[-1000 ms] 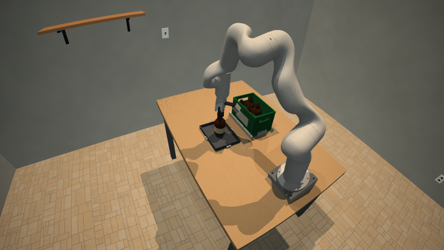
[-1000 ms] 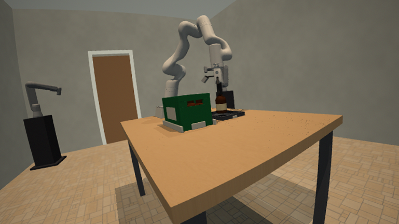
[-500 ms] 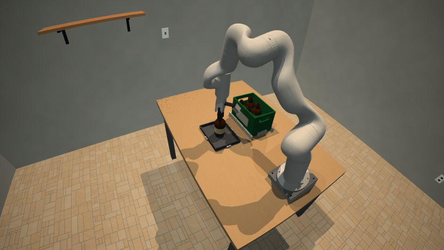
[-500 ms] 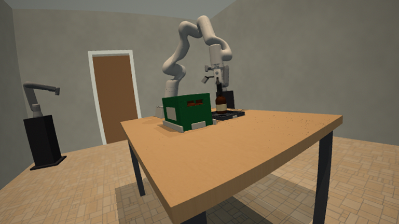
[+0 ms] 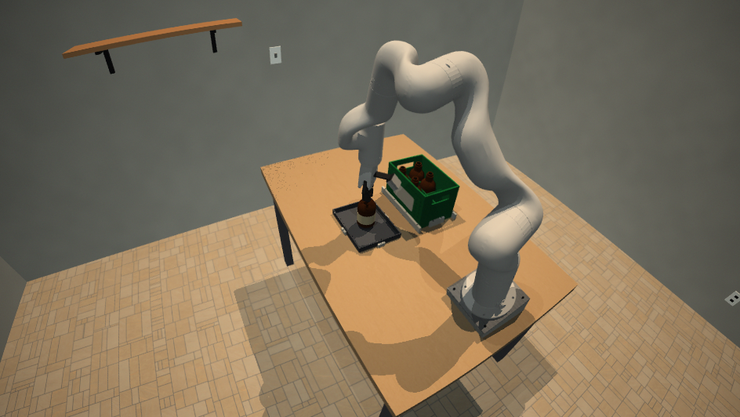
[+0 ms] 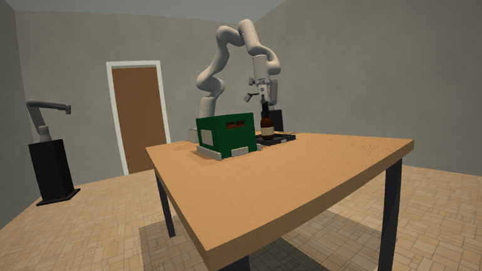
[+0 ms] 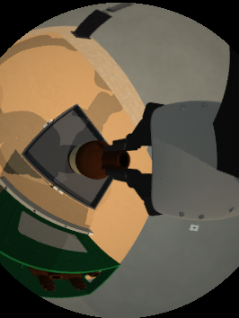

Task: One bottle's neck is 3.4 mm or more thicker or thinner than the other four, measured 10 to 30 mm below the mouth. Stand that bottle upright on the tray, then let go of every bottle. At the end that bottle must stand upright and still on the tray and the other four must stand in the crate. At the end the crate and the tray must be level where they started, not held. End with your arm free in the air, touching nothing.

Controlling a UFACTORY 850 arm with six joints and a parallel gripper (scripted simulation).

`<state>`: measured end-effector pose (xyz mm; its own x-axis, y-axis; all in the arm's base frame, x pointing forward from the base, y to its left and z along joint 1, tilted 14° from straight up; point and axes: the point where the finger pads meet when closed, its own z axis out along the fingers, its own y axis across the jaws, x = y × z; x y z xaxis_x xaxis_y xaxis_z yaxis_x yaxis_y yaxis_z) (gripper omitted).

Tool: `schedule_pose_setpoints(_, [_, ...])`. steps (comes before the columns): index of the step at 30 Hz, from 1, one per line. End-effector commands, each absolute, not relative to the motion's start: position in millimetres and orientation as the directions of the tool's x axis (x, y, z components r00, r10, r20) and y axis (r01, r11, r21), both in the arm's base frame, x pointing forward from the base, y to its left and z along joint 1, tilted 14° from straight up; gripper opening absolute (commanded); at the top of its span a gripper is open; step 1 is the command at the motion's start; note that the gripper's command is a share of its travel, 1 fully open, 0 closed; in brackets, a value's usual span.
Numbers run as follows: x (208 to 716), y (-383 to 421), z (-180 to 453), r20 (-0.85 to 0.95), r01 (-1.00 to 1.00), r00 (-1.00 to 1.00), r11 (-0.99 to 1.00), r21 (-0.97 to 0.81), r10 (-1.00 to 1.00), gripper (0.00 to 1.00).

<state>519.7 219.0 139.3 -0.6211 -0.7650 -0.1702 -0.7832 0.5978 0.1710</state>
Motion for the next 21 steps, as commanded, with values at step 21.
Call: schedule_pose_setpoints(21, [520.5, 221.0, 132.8, -0.172, -0.783, -0.621, 0.598, 0.17, -0.765, 0.0])
